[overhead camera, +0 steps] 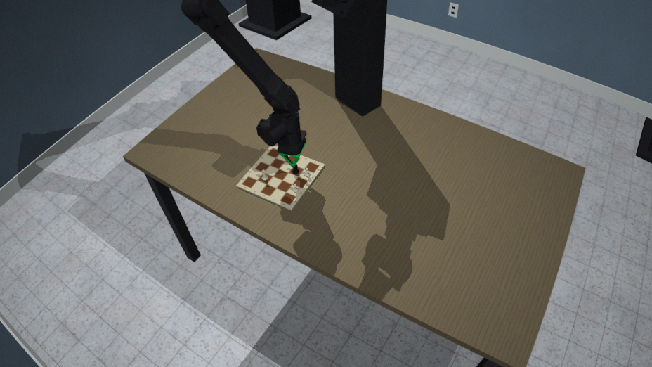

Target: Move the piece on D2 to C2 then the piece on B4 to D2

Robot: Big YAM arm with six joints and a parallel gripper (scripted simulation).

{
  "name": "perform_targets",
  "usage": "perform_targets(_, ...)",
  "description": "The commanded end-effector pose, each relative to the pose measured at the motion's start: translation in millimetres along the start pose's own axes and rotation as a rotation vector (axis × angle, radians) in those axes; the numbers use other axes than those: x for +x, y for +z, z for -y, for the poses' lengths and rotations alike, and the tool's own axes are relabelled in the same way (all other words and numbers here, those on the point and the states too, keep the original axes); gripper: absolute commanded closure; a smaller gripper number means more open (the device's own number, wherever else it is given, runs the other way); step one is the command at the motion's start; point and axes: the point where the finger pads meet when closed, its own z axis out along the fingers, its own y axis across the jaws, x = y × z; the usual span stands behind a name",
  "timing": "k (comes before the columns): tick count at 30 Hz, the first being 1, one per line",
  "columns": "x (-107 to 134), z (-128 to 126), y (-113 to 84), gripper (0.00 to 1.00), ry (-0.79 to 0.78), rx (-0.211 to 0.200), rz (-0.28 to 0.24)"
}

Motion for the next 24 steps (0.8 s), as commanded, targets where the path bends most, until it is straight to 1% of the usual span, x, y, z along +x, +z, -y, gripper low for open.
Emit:
perform_targets(1, 16, 17, -1.0, 0.65, -0.012, 0.023, -0.015)
perform_targets(2, 5, 12, 3.6, 0.65, 0.005, 0.015, 0.002)
perform_targets(24, 6, 13, 3.4, 0.65, 0.006, 0.016, 0.0)
